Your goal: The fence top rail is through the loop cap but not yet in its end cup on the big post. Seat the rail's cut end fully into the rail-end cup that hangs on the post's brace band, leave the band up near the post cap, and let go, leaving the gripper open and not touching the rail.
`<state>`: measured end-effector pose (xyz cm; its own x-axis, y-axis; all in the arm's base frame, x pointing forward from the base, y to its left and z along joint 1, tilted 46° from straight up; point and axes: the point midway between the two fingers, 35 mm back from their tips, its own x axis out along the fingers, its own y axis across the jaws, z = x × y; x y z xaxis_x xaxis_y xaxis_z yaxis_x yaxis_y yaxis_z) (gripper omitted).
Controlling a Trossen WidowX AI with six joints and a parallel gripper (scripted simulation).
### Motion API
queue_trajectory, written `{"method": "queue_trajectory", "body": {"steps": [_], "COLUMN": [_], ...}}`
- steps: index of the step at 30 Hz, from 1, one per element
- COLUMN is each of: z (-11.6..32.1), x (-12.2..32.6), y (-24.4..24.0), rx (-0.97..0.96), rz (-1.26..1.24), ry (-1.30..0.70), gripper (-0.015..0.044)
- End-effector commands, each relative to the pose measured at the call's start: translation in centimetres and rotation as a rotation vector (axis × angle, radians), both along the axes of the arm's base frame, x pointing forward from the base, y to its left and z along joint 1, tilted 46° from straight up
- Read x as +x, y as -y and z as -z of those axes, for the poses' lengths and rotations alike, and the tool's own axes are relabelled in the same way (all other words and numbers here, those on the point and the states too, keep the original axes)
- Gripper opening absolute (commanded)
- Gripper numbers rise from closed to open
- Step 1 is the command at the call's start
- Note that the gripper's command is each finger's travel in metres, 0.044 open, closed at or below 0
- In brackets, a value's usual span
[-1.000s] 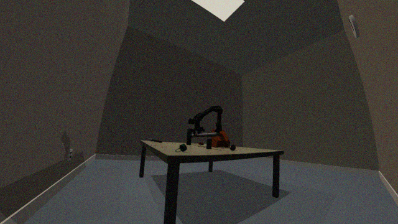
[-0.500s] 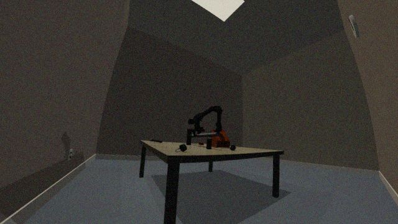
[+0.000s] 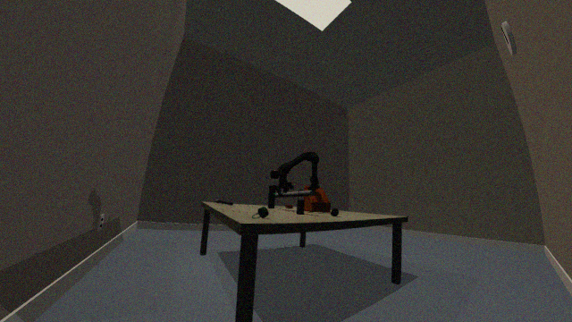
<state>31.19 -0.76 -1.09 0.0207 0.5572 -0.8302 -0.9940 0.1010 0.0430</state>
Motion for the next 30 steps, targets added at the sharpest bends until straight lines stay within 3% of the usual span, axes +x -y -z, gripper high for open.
{"method": "queue_trajectory", "body": {"steps": [1,27,30], "z": [0.41,0.73,0.73], "x": [0.33,0.09,0.09], "y": [1.47,1.14,1.14], "rx": [-0.036,-0.016,-0.016], "rz": [0.009,-0.007,-0.007], "ry": [0.006,0.002,0.002], "gripper": [0.0000,0.0000,0.0079]}}
